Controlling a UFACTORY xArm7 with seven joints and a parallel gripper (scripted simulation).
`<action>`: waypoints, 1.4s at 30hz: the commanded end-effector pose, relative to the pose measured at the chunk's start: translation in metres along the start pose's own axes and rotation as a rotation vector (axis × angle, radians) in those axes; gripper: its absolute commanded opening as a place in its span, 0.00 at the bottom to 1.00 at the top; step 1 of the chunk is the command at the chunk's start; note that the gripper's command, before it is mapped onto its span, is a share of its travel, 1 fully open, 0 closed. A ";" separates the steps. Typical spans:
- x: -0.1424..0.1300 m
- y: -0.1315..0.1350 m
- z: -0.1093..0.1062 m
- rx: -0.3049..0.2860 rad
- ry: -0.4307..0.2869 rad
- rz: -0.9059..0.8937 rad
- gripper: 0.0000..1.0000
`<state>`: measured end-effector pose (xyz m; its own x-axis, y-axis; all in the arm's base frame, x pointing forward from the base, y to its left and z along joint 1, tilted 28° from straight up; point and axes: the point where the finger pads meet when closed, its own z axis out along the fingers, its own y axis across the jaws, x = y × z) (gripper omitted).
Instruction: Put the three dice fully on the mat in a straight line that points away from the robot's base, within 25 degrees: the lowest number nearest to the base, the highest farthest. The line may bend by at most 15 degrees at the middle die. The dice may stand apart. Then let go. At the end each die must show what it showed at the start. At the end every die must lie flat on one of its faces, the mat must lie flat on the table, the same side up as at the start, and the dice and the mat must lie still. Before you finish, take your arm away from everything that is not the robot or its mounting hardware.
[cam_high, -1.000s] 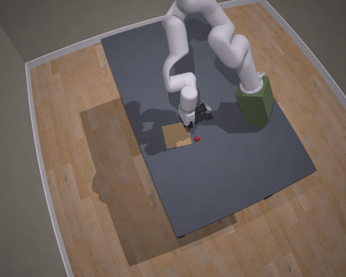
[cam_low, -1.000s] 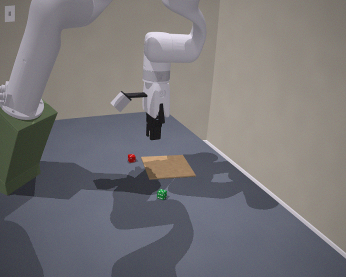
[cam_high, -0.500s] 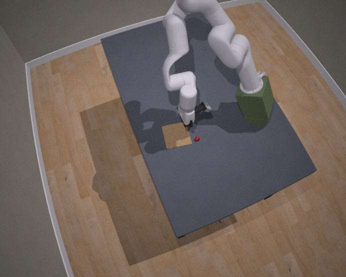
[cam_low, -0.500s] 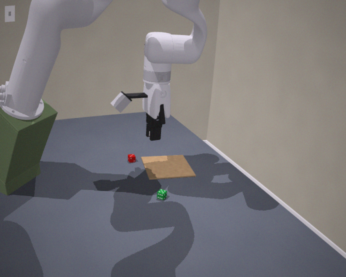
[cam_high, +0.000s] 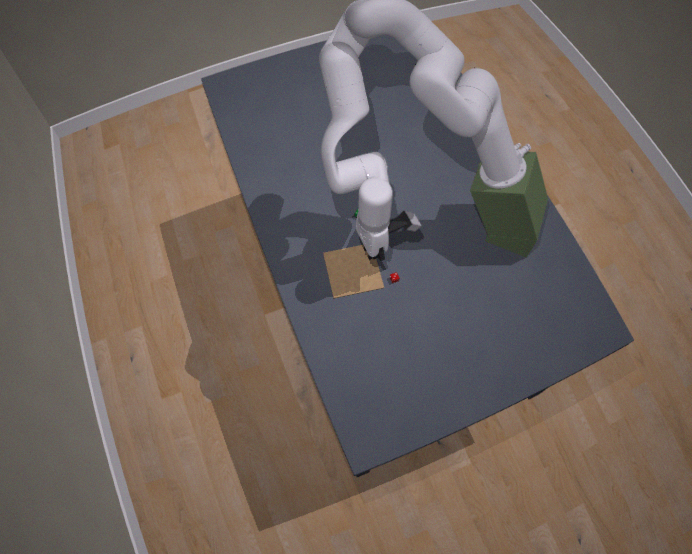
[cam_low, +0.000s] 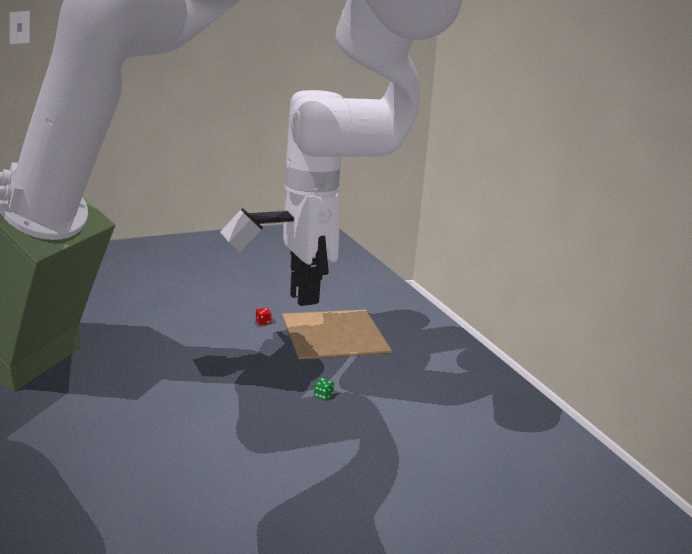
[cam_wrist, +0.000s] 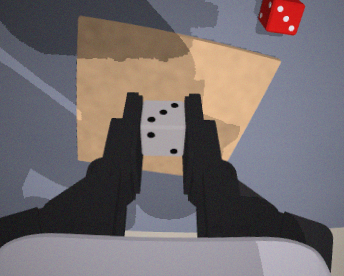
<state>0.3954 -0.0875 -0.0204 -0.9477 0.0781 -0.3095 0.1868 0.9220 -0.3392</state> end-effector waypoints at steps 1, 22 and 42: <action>-0.003 0.001 0.026 0.001 -0.009 0.000 0.15; -0.003 0.001 0.054 0.001 -0.009 0.000 0.15; -0.003 0.001 0.054 0.001 -0.009 0.000 0.15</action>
<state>0.4117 -0.1081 -0.0690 -0.9457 0.0765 -0.3158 0.1883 0.9210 -0.3410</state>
